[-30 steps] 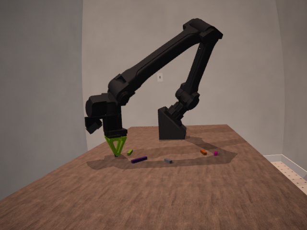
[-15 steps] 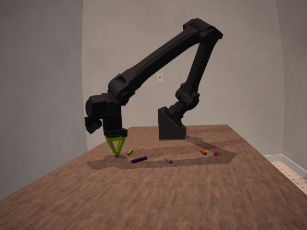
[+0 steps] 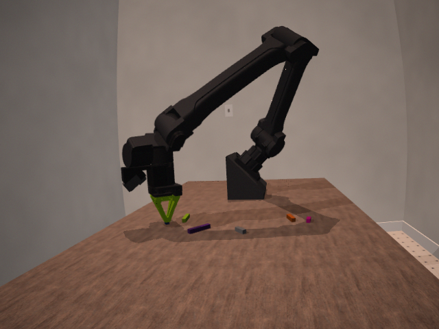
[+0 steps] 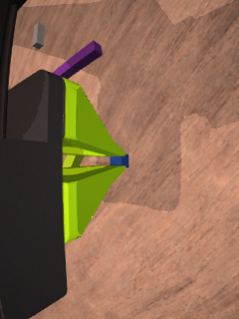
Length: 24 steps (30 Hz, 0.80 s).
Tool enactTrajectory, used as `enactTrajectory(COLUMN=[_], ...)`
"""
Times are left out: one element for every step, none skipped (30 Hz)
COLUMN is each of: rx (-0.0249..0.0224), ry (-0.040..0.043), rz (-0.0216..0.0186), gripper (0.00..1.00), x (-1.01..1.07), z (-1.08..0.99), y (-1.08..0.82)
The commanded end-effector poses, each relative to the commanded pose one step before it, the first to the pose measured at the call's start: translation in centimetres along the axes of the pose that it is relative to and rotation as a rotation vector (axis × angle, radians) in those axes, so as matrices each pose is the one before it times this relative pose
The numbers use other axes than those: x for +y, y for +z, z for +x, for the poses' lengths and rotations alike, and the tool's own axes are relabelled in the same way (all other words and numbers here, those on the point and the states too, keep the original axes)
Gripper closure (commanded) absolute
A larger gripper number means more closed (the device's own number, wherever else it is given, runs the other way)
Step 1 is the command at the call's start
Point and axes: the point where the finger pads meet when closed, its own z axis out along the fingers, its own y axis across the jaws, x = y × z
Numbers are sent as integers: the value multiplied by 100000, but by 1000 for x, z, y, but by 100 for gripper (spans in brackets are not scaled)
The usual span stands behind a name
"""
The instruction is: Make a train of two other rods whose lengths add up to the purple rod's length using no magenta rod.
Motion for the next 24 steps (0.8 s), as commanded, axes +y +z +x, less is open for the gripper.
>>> enactTrajectory(rx=[791, 0, 0, 0, 0, 0, 0, 0, 0, 0, 0, 0, 0, 0, 0, 0, 0, -19, -126, 0, 0, 711, -98, -3817], ry=[64, 0, 0, 0, 0, 0, 0, 0, 0, 0, 0, 0, 0, 0, 0, 0, 0, -15, -101, 0, 0, 59, -1382, -820], rz=[800, 0, 0, 0, 0, 0, 0, 0, 0, 0, 0, 0, 0, 0, 0, 0, 0, 0, -4, 0, 0, 276, 111, -1722], gripper=[95, 95, 95, 95, 95, 95, 95, 95, 95, 95, 95, 95, 95, 95, 95, 95, 95, 95, 95, 95, 95, 95, 95, 95], x=[10, 0, 0, 0, 0, 0, 0, 0, 0, 0, 0, 0, 0, 0, 0, 0, 0, 6, 40, 0, 0, 24, 242, 458], z=[157, 0, 0, 0, 0, 0, 0, 0, 0, 0, 0, 0, 0, 0, 0, 0, 0, -11, -72, 0, 0, 97, -140, -1023], y=[992, 0, 0, 0, 0, 0, 0, 0, 0, 0, 0, 0, 0, 0, 0, 0, 0, -11, -72, 0, 0, -180, -454, -1931])
